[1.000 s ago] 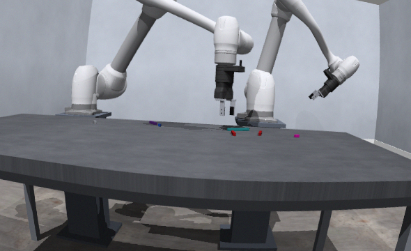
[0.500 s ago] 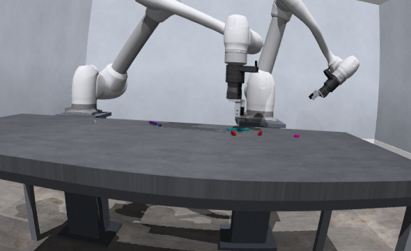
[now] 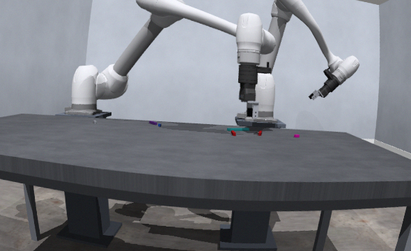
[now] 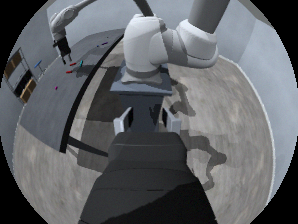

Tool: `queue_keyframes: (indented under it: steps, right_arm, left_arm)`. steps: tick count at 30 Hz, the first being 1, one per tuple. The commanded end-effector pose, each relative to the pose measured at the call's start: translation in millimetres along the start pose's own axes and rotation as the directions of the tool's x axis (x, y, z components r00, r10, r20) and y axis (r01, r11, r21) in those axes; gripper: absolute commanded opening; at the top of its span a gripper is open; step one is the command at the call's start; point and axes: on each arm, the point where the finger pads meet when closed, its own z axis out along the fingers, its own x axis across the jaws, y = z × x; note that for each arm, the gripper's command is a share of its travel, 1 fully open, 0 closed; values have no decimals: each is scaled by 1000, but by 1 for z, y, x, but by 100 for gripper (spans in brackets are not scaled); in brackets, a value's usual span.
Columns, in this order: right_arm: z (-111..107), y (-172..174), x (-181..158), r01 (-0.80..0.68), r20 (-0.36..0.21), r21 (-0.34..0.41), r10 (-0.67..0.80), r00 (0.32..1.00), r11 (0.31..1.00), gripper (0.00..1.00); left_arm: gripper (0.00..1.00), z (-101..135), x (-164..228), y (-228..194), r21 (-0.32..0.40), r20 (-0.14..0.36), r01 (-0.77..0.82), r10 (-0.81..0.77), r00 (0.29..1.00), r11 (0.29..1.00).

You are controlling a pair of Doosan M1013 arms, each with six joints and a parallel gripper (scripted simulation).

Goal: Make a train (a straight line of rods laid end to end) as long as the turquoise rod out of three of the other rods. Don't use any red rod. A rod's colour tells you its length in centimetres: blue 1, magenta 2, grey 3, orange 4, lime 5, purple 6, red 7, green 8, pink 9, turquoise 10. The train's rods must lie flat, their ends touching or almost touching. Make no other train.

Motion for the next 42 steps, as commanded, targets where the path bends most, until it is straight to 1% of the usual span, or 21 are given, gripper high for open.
queue_keyframes:
  steps: [1, 3, 5, 8, 11, 42]
  right_arm:
    - [0, -5, 14, 166, 10, 1, -166, 986, 986, 100]
    - [0, -8, 19, 253, 10, 1, -253, 967, 967, 100]
    - [0, -8, 19, 253, 10, 1, -253, 967, 967, 100]
    - [1, -13, 30, 406, 9, 3, -406, 914, 914, 100]
    - [1, -15, 34, 469, 9, 4, -469, 883, 883, 100]
    - [1, -15, 34, 478, 7, 3, -478, 878, 878, 100]
  left_arm:
    - [100, 2, 3, -2, -3, 1, 2, -2, 1000, 1000]
    - [100, 2, 3, -2, -3, 1, 2, -2, 1000, 1000]
    - [100, 2, 3, -2, -3, 1, 2, -2, 1000, 1000]
    - [100, 2, 3, -2, -3, 1, 2, -2, 1000, 1000]
    - [100, 2, 3, -2, -3, 1, 2, -2, 1000, 1000]
    - [100, 2, 3, -2, -3, 1, 2, -2, 1000, 1000]
